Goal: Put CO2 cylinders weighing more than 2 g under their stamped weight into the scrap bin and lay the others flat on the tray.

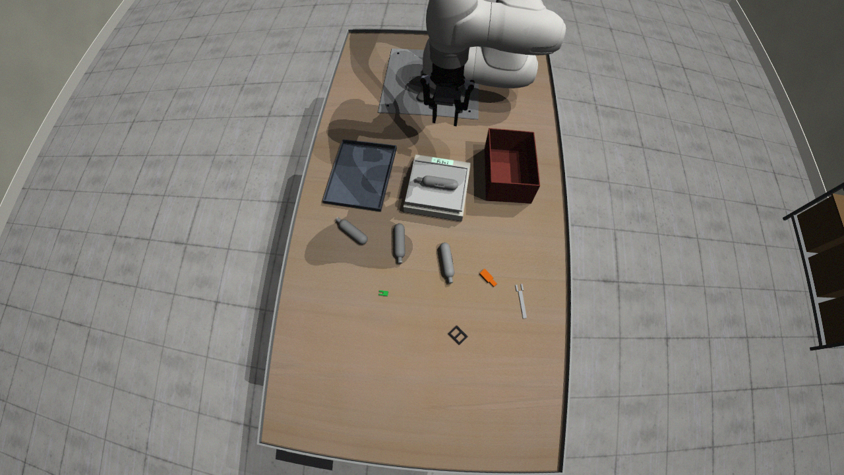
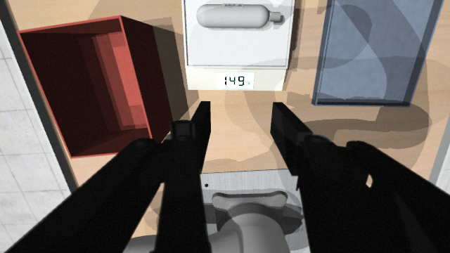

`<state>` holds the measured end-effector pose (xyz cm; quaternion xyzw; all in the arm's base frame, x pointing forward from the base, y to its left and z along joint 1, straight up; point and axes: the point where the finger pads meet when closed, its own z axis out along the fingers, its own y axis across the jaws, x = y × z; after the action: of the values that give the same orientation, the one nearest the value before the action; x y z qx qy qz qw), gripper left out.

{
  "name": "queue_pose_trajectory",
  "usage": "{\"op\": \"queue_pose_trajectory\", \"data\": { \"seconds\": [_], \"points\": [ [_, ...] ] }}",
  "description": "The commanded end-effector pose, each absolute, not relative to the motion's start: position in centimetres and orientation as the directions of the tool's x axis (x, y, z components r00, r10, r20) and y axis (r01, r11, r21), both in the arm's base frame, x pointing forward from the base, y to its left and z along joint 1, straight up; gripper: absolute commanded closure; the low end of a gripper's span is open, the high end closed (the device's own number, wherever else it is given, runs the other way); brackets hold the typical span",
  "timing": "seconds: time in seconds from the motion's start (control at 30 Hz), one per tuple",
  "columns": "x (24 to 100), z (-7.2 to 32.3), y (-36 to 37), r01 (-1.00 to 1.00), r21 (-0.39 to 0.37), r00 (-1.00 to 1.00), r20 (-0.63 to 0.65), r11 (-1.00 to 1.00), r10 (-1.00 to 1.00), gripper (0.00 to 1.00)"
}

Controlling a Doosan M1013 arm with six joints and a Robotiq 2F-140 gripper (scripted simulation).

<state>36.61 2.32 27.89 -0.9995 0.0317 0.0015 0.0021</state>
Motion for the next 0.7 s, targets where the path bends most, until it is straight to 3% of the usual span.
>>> {"op": "queue_pose_trajectory", "data": {
  "seconds": [0.0, 0.67],
  "points": [
    [36.65, 27.94, 2.32, -0.063, -0.005, 0.998, -0.002, -0.998, -0.063, 0.59],
    [36.89, 27.78, 2.31, -0.100, -0.005, 0.995, -0.002, -0.995, -0.100, 0.59]
  ]
}}
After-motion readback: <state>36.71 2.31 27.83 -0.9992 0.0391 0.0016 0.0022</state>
